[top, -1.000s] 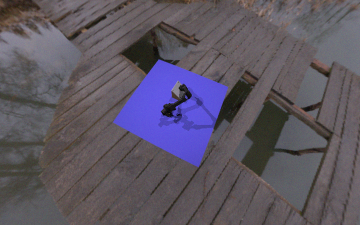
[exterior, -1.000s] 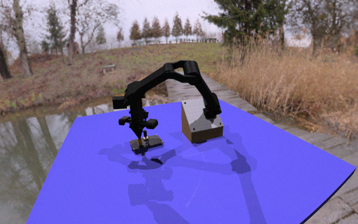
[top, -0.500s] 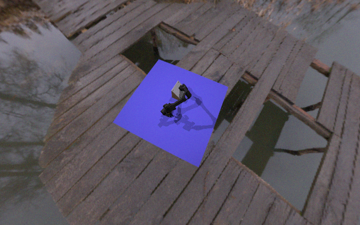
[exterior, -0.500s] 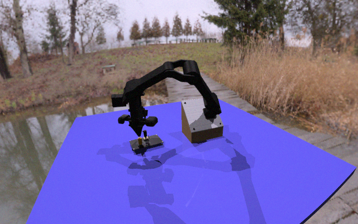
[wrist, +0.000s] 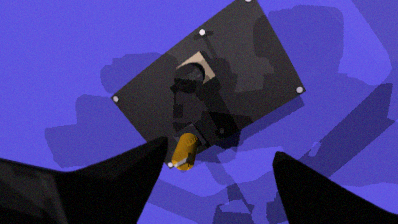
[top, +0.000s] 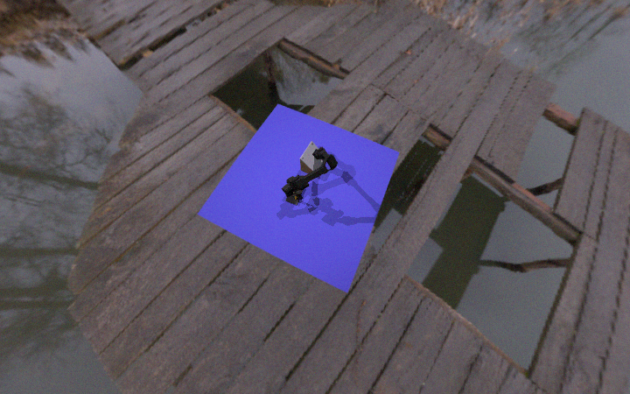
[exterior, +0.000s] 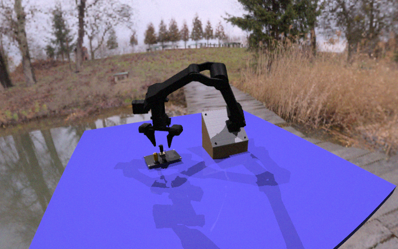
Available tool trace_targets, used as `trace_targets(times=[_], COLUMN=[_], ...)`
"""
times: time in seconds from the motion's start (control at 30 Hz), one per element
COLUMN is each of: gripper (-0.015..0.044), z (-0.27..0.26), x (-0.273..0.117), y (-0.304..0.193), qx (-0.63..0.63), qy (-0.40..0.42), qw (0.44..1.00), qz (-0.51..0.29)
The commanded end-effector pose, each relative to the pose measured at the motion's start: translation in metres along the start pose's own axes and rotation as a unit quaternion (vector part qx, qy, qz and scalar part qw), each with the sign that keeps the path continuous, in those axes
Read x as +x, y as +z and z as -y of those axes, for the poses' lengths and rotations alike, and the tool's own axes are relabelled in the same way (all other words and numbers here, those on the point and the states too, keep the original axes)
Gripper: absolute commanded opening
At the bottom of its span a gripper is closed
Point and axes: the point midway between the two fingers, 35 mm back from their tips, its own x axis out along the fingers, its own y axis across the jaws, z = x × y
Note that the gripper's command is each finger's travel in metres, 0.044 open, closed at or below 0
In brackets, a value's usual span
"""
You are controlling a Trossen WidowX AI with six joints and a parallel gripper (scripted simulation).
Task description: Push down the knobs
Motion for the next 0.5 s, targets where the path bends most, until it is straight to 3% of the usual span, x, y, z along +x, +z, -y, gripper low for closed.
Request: trace_targets(times=[0.0, 0.23, 0.47], gripper=[0.0420, 0.0440, 0.0440], z=[0.027, 0.096, 0.103], x=[-0.013, -0.018, -0.018], y=[0.034, 0.088, 0.092], qx=[0.005, 0.005, 0.005], qy=[0.004, 0.001, 0.001], qw=[1.000, 1.000, 1.000], qz=[0.003, 0.002, 0.002])
